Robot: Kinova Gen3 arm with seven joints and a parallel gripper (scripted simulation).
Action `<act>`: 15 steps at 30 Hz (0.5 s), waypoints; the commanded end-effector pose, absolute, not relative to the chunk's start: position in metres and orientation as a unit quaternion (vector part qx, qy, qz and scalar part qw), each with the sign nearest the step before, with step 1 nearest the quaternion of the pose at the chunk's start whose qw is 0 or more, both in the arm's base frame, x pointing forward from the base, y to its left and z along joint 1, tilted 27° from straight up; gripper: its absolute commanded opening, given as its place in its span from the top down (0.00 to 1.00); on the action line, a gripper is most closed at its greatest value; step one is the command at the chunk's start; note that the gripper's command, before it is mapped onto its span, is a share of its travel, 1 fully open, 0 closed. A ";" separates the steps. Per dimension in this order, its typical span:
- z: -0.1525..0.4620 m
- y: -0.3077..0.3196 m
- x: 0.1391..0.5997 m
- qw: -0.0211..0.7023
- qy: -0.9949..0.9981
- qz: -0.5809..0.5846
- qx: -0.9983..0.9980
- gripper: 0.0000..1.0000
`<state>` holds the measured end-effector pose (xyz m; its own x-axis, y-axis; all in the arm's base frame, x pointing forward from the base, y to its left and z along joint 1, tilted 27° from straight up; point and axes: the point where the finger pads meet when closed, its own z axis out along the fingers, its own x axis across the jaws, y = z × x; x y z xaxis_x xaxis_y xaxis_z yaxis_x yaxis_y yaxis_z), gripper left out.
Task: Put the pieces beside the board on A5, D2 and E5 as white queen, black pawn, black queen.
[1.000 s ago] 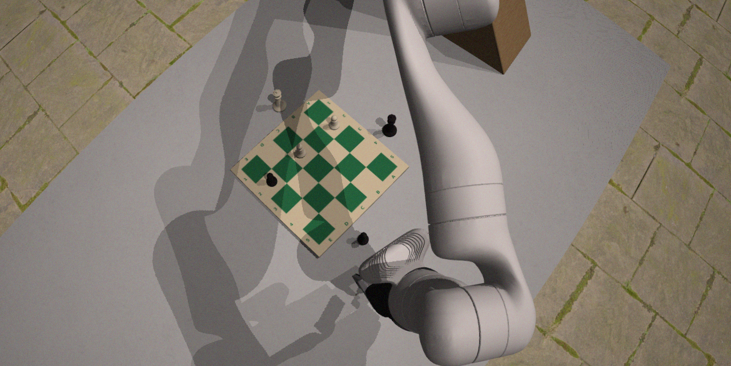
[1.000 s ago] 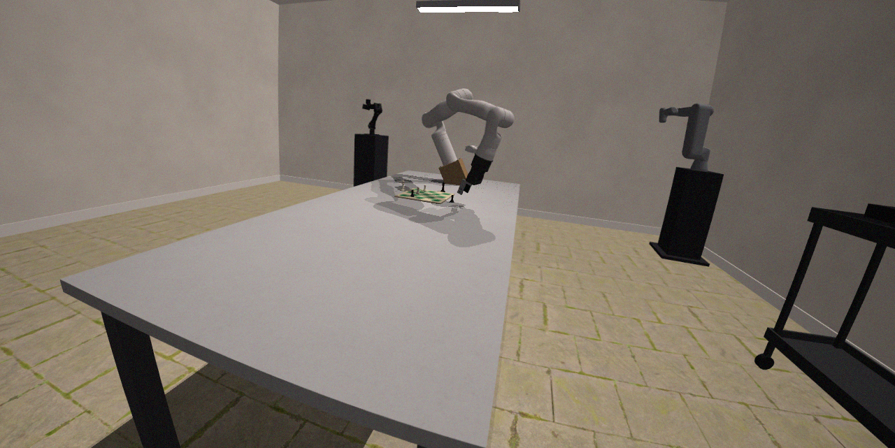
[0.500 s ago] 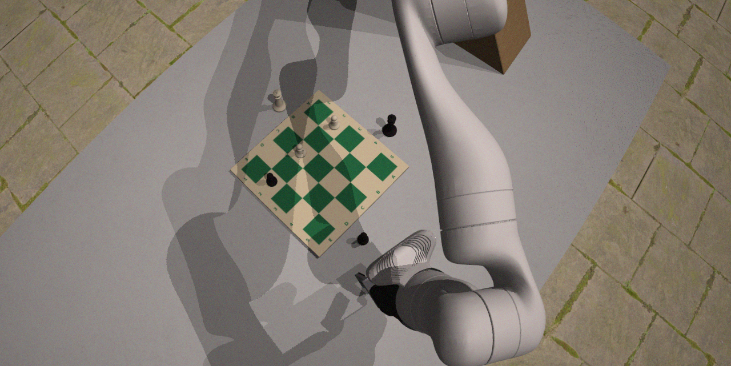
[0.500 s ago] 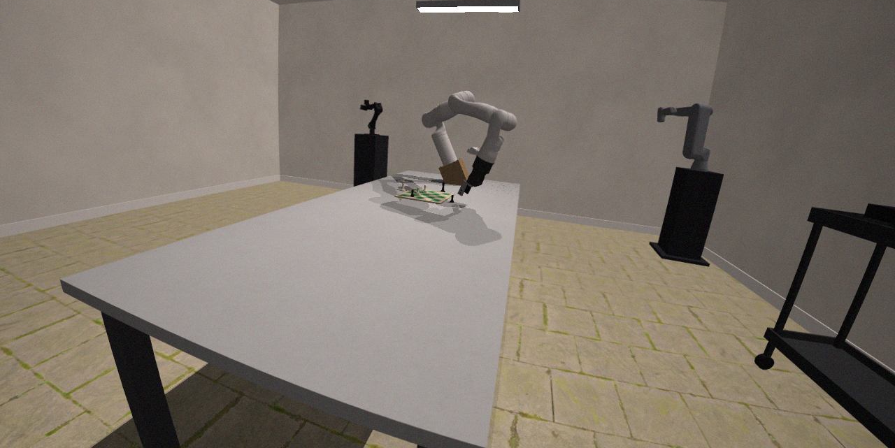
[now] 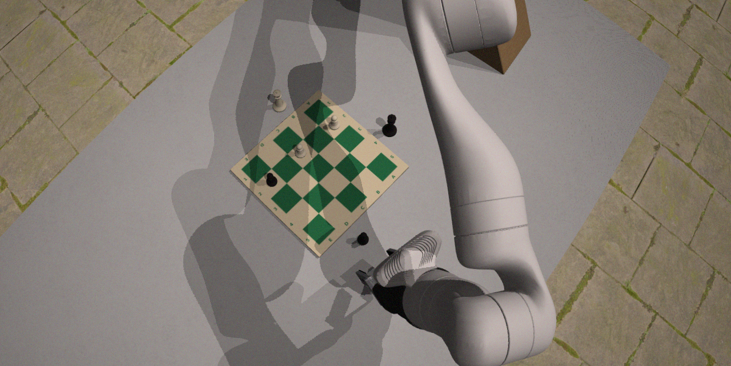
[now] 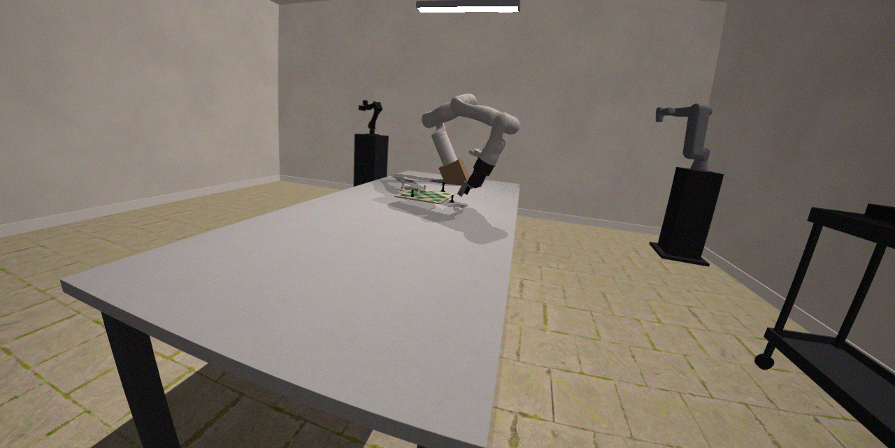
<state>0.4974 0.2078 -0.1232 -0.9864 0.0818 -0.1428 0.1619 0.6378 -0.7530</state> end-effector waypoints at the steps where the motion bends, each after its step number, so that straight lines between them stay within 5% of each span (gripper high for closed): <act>1: -0.125 0.209 0.496 0.048 0.904 -0.421 0.066 0.00; 15: -0.129 0.205 0.491 0.049 0.894 -0.442 0.050 0.00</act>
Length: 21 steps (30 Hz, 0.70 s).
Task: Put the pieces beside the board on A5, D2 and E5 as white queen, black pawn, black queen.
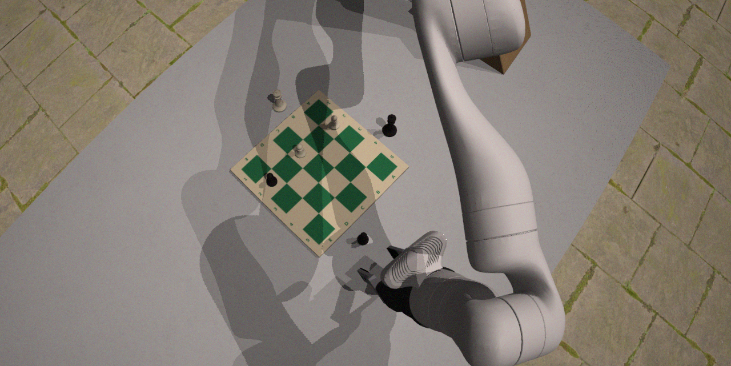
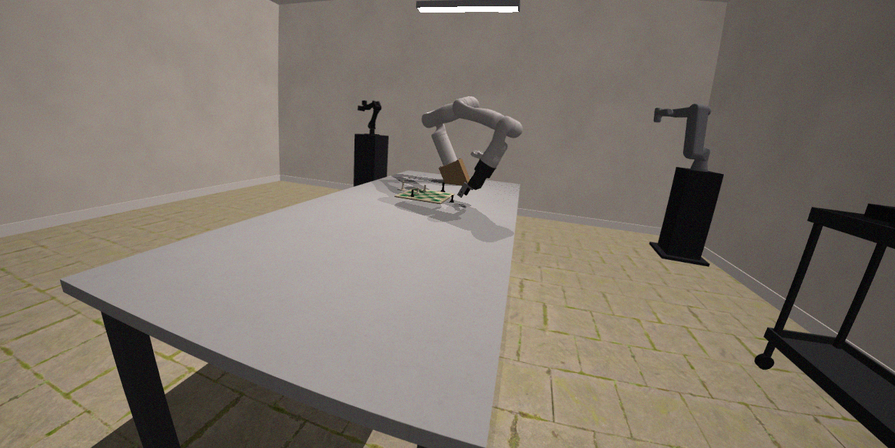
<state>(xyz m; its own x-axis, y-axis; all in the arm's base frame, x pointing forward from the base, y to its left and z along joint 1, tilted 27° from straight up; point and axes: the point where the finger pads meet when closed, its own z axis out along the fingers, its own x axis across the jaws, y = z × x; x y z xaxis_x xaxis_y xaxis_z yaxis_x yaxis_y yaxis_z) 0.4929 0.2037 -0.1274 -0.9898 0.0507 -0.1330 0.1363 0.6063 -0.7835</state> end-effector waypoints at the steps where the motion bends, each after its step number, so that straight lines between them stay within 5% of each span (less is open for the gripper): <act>1: -0.129 0.205 0.491 0.049 0.894 -0.442 0.050 0.00; 21: -0.133 0.201 0.487 0.050 0.886 -0.460 0.037 0.00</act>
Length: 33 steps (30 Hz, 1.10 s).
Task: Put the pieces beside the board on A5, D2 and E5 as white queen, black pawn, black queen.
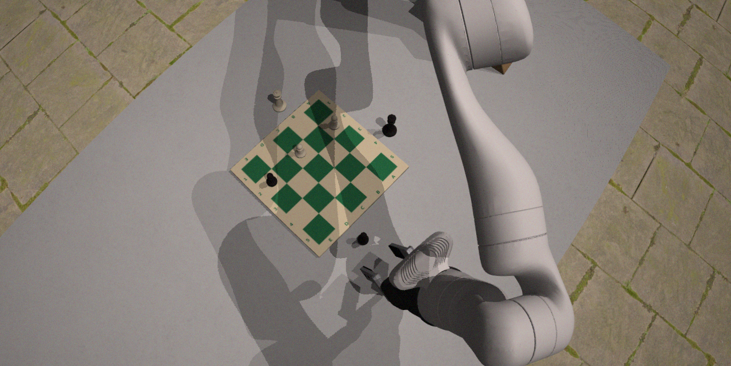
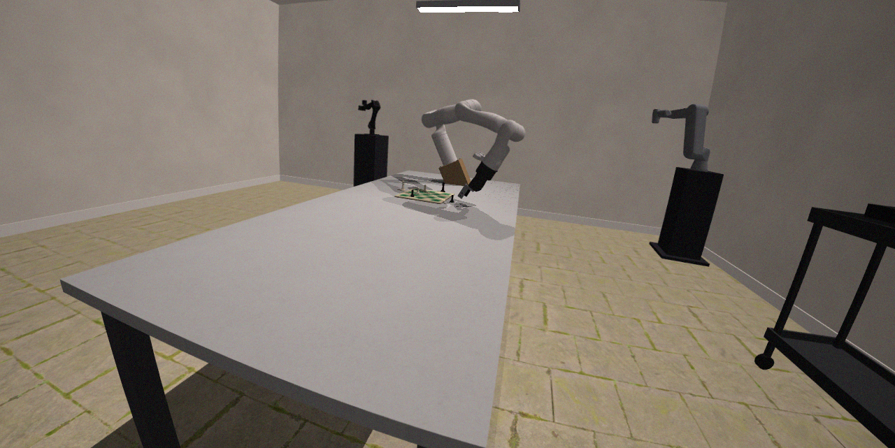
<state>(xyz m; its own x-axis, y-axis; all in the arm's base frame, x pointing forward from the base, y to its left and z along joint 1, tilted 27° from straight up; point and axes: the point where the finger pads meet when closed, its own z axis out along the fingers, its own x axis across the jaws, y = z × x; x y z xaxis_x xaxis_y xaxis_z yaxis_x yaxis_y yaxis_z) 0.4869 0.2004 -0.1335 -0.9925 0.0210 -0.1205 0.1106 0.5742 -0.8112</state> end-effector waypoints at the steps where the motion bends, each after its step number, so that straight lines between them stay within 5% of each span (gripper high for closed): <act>1: -0.133 0.201 0.487 0.050 0.886 -0.460 0.037 0.00; 33: -0.139 0.196 0.481 0.051 0.872 -0.486 0.016 0.00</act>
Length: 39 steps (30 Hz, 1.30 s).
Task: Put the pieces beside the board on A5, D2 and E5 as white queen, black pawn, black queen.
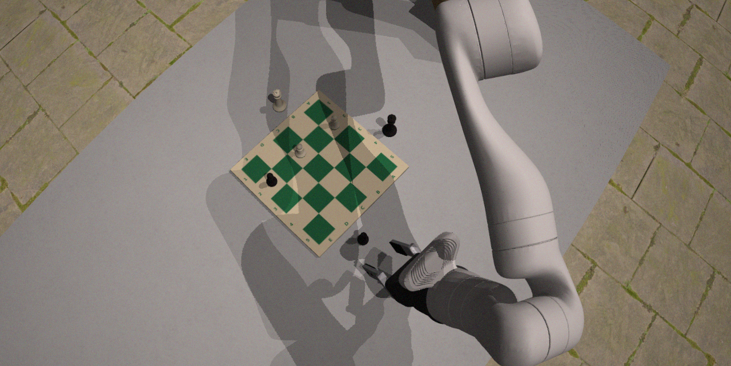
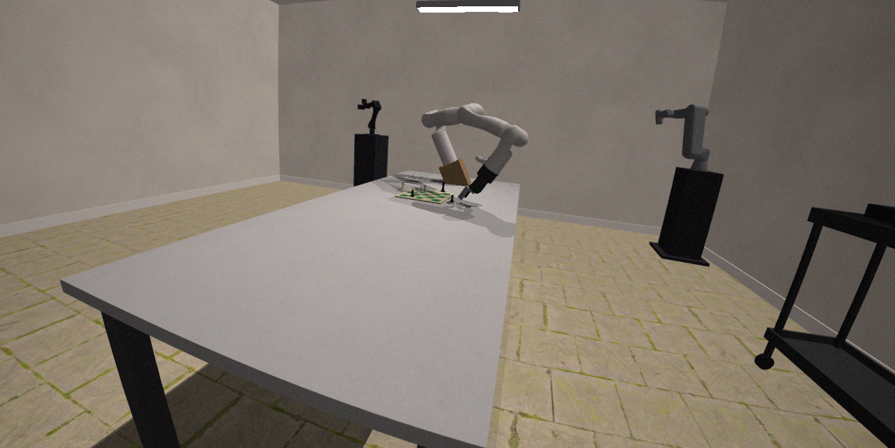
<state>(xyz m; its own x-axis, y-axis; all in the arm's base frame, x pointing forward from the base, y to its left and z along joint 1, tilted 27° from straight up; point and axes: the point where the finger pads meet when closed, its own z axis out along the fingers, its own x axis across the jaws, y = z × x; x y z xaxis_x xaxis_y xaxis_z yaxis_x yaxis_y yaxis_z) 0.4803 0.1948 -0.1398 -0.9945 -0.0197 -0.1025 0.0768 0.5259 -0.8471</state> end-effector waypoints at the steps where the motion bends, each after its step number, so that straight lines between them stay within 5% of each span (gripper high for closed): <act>1: -0.139 0.196 0.481 0.051 0.872 -0.486 0.016 0.00; 39: -0.145 0.190 0.474 0.052 0.857 -0.512 -0.005 0.00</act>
<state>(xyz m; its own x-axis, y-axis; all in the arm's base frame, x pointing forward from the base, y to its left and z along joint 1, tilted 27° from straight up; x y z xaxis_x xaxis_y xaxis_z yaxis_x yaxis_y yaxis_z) 0.4744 0.1896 -0.1446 -0.9948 -0.0576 -0.0840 0.0466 0.4762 -0.8781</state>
